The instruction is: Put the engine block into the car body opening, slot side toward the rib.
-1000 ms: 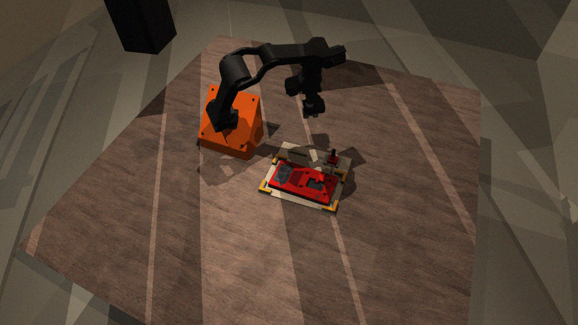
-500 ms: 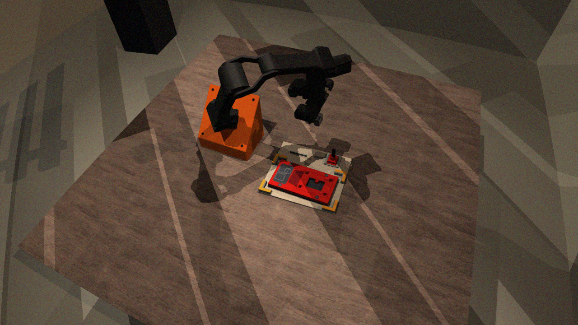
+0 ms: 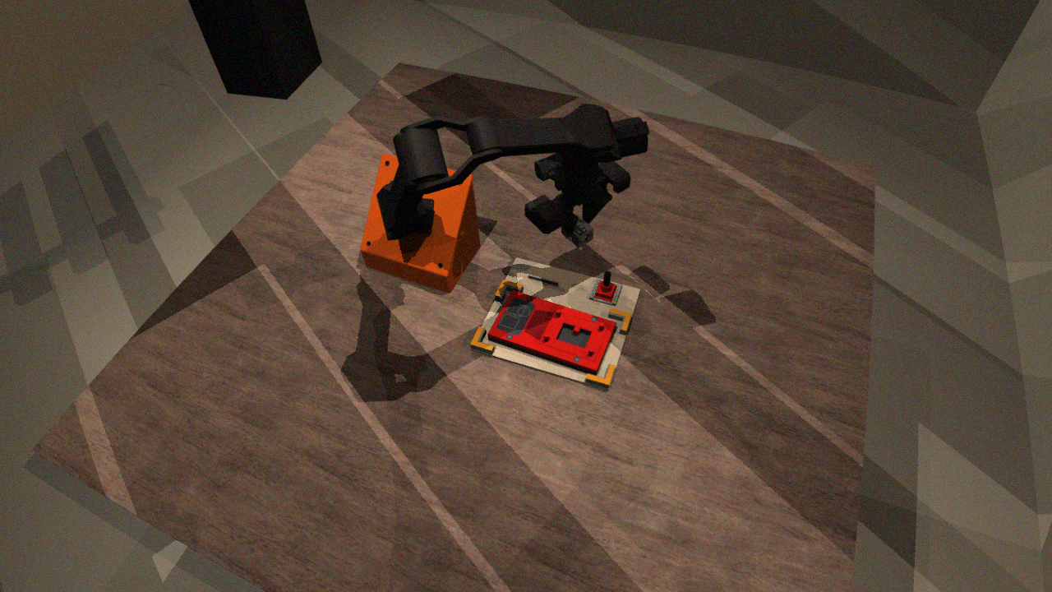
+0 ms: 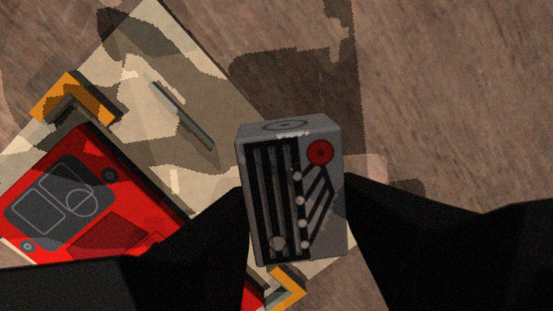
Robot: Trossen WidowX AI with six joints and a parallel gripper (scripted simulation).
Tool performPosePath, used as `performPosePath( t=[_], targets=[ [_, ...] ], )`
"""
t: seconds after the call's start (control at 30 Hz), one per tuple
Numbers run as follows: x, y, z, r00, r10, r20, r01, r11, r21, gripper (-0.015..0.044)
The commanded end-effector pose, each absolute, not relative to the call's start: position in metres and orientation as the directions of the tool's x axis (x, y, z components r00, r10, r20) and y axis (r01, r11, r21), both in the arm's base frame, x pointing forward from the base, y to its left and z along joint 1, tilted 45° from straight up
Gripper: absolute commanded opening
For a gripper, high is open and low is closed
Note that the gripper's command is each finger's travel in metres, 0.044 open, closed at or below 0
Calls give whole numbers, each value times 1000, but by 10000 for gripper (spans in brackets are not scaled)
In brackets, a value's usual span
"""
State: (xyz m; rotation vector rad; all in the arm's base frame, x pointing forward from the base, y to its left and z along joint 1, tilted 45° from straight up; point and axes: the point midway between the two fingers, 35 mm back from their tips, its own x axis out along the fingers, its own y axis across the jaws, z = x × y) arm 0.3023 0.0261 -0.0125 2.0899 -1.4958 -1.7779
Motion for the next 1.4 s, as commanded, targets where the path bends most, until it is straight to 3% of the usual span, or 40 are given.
performPosePath(
  t=[0.0, 0.7, 1.37],
  targets=[
    [307, 20, -7, -93, -648, -756, -730, -471, 494, 0],
    [322, -20, 9, -87, -651, -754, -996, 38, 83, 0],
    [330, -62, 26, -88, -662, -744, -788, 503, -355, 0]
  ],
)
